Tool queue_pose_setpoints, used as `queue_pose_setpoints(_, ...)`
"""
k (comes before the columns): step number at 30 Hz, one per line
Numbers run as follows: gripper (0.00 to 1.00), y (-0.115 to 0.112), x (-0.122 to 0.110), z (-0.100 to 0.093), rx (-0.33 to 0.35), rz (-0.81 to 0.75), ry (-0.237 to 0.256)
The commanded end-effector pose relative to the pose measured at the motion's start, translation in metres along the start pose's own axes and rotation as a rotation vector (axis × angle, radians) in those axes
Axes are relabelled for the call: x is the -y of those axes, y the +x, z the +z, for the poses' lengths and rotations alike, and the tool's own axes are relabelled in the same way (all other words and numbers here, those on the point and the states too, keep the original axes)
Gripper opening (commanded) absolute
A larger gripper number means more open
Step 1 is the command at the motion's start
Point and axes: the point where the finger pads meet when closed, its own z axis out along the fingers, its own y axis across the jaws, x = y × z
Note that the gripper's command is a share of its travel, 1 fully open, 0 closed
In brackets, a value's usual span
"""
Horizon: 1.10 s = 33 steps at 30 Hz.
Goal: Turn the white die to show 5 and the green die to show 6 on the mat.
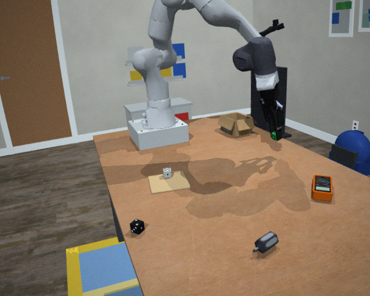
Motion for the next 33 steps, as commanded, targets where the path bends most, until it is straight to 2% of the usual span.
queue_pose_setpoints(1,0.24,-0.007,0.005,-0.001,0.106,-0.132,0.01)
queue_pose_setpoints(9,0.24,-0.004,0.005,0.0,0.22,-0.132,0.001)
queue_pose_setpoints(12,0.24,-0.004,0.005,0.0,0.234,-0.132,0.001)
queue_pose_setpoints(14,0.24,-0.002,0.005,0.0,0.288,-0.132,-0.004)
queue_pose_setpoints(25,0.24,0.001,0.005,0.002,0.44,-0.132,-0.015)
queue_pose_setpoints(28,0.24,0.001,0.005,0.002,0.447,-0.132,-0.015)
queue_pose_setpoints(29,0.24,0.002,0.005,0.002,0.497,-0.132,-0.018)
queue_pose_setpoints(33,0.24,0.004,0.005,0.003,0.57,-0.132,-0.024)
